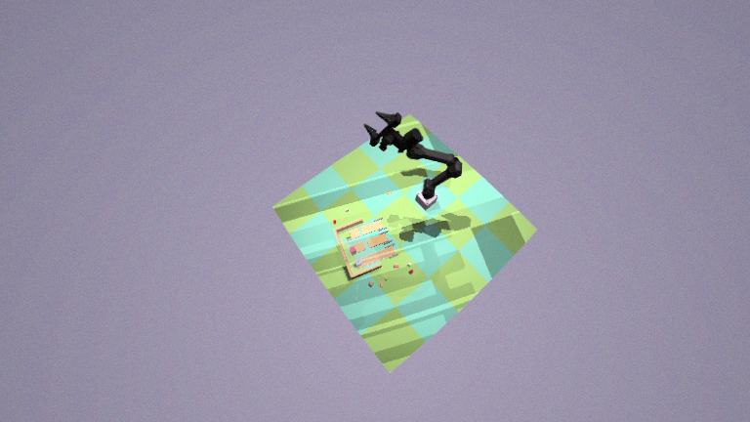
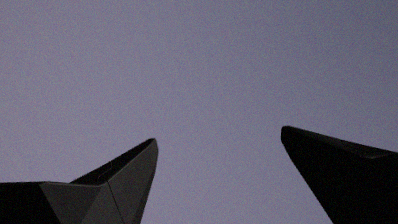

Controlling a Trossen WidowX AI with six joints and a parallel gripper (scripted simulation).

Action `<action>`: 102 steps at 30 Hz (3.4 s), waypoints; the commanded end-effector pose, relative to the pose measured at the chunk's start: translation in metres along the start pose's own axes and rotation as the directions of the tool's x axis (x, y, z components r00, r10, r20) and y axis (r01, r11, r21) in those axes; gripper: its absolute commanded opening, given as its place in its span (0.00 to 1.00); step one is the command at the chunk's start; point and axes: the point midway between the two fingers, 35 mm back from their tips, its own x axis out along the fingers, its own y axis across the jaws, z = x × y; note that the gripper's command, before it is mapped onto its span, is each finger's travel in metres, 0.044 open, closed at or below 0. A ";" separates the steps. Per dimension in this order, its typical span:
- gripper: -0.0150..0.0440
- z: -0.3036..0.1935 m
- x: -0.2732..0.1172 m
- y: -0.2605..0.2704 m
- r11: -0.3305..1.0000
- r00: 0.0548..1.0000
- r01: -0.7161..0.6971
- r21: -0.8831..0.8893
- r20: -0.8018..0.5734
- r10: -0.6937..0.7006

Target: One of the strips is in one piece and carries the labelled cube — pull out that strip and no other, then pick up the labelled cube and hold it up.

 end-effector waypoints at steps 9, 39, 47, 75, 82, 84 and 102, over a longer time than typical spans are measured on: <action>0.93 0.077 -0.083 0.163 0.702 0.840 -0.541 0.464 0.261 0.475; 0.89 0.133 -0.390 0.325 -0.366 -0.016 -0.664 0.652 0.476 0.879; 0.53 0.181 -0.405 0.350 -0.418 -0.274 -0.562 0.714 0.316 0.908; 0.25 0.251 -0.501 0.416 -0.208 -0.617 -0.509 0.835 -0.186 0.765; 0.25 0.250 -0.508 0.426 -0.208 -0.617 -0.509 0.835 -0.186 0.765; 0.25 0.250 -0.510 0.428 -0.208 -0.617 -0.509 0.835 -0.186 0.765; 0.25 0.245 -0.527 0.452 -0.208 -0.617 -0.509 0.835 -0.186 0.765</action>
